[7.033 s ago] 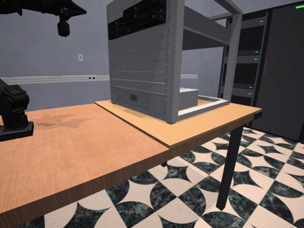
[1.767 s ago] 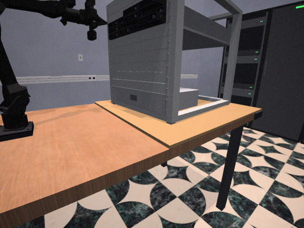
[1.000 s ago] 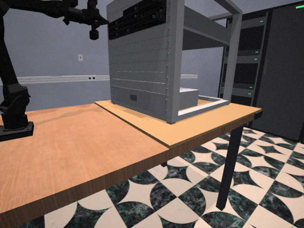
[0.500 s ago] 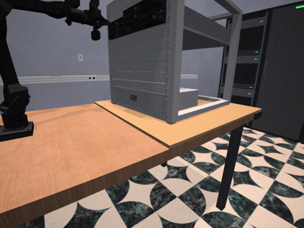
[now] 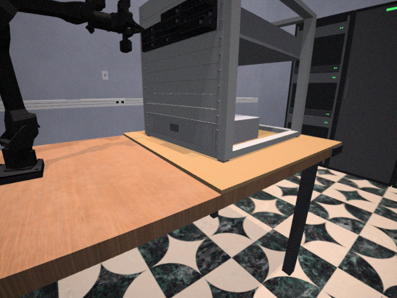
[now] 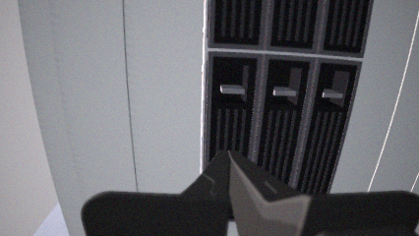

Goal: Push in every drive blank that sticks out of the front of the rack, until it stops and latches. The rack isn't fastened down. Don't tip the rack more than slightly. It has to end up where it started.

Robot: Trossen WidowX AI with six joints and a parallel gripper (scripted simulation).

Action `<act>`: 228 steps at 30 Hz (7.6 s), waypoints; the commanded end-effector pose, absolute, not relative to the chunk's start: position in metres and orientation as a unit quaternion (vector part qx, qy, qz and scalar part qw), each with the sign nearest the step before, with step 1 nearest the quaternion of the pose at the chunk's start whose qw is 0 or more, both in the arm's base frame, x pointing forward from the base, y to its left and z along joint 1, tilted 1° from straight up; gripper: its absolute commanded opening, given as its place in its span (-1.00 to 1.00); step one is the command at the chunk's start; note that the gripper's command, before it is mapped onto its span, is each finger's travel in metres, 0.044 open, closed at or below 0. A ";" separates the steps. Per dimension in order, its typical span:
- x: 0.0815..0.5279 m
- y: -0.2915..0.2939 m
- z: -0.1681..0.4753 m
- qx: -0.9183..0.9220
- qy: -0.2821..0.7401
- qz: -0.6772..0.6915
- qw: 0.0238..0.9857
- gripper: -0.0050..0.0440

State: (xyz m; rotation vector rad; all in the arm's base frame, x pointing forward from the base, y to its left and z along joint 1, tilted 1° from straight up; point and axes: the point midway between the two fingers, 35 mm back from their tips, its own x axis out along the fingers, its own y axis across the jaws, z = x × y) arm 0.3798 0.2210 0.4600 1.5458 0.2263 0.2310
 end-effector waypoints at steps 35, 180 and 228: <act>0.385 0.221 0.467 0.697 0.097 0.110 0.702 -1.00; 0.301 0.195 0.430 0.697 0.097 0.110 0.702 -1.00; 0.348 0.211 0.436 0.697 0.097 0.110 0.702 -1.00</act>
